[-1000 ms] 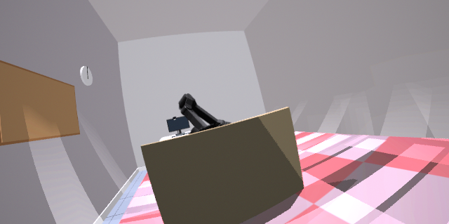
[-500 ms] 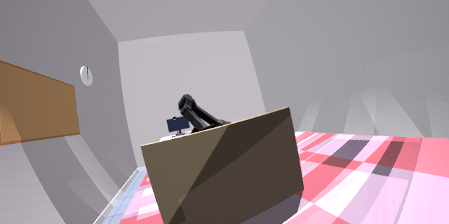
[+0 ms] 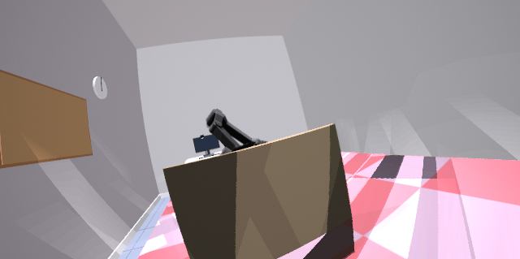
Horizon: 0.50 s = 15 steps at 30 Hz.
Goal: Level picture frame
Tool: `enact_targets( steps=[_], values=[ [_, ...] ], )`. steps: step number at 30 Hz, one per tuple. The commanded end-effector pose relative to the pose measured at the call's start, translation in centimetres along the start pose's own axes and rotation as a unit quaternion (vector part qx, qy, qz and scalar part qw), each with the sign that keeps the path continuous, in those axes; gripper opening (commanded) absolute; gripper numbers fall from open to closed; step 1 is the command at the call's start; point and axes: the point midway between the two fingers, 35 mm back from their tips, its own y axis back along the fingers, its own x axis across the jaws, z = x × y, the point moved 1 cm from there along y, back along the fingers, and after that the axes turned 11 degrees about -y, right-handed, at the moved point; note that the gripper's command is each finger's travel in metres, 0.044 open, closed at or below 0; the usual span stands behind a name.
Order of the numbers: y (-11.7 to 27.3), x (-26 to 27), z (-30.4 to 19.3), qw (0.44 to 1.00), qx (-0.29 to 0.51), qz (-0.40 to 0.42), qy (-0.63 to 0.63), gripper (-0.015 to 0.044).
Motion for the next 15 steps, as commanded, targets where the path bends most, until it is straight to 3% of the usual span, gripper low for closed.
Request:
enact_targets(
  steps=[1,12,15],
  values=[
    [-0.02,0.02,0.07,1.0,-0.003,0.0,0.004,0.026],
    [-0.04,0.03,0.11,1.0,-0.003,0.0,0.004,0.026],
    [-0.04,0.03,0.11,1.0,-0.003,0.0,0.004,0.0181]
  ],
)
